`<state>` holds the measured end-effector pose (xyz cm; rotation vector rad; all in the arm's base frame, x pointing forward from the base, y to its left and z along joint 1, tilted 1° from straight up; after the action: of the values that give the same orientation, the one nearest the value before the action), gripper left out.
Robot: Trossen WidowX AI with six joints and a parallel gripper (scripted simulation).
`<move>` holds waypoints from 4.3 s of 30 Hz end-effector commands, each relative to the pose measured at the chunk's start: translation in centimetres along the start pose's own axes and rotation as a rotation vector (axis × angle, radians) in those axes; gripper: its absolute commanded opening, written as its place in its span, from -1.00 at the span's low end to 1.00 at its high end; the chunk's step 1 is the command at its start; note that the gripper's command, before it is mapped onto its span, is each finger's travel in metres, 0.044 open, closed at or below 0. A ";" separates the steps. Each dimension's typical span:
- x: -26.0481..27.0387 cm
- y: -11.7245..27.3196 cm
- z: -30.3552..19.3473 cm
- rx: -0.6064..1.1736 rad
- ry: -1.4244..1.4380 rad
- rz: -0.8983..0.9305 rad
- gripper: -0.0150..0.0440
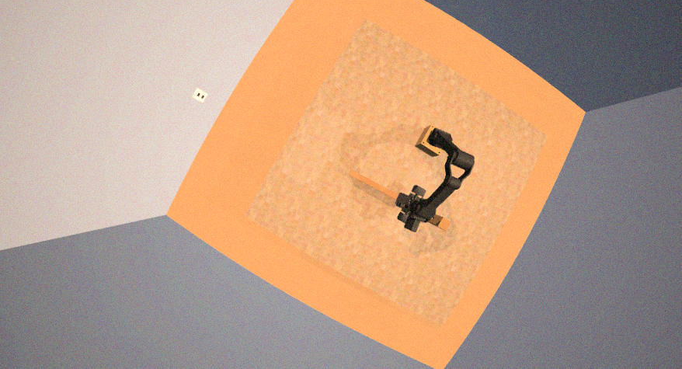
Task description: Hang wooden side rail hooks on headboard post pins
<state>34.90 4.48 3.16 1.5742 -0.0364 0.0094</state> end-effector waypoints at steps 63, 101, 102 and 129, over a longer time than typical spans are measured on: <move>0.9 0.8 -0.5 0.000 -0.001 0.024 -0.49; 1.3 0.9 -0.9 0.001 -0.001 0.025 -0.49; 1.3 0.9 -0.9 0.001 -0.001 0.025 -0.49; 1.1 0.7 -1.2 0.001 -0.001 0.025 -0.49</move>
<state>35.87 5.51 3.69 1.5735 -0.0496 0.0190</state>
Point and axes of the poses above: the point midway between the two fingers, 35 mm back from their tips, its own y axis back along the fingers, its own x axis across the jaws, z = x × y, the point moved 3 cm from there along y, back along the fingers, and after that the axes turned 2 degrees about -y, right-handed, at the moved point
